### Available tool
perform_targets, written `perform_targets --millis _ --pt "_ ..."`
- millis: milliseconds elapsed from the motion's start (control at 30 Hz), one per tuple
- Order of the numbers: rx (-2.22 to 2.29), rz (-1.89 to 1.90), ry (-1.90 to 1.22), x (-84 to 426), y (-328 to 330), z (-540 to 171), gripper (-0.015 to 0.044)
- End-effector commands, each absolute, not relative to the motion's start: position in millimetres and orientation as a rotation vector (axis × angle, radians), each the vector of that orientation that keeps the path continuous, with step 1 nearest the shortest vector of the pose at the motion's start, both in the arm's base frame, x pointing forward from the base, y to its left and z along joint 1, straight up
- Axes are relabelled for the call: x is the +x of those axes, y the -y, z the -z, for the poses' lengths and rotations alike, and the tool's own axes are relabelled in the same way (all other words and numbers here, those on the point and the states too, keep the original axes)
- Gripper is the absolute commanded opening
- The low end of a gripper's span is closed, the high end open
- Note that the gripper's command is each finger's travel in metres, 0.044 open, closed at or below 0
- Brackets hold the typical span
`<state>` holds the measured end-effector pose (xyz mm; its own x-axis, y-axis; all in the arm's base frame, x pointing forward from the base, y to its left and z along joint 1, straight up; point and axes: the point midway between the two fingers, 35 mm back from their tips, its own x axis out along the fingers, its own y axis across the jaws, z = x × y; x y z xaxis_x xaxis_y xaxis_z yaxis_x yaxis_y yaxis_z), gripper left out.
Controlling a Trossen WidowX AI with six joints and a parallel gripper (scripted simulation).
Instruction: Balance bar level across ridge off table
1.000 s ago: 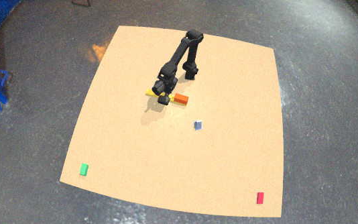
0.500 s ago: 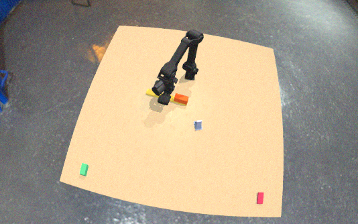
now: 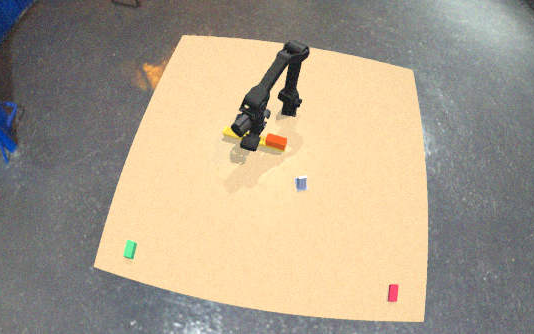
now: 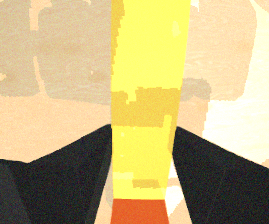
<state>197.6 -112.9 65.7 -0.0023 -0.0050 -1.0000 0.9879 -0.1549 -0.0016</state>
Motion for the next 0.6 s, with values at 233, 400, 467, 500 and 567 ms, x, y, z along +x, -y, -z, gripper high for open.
perform_targets --millis 233,400,467,500,567 --pt "1.321 1.314 -1.113 201 115 -98 0.0000" --pt "1.321 1.314 -1.114 201 114 -111 0.0000" --pt "1.321 1.313 -1.114 201 114 -116 0.0000" --pt "1.321 1.313 -1.114 201 114 -119 0.0000" --pt "1.321 1.313 -1.114 200 114 -124 0.0000"
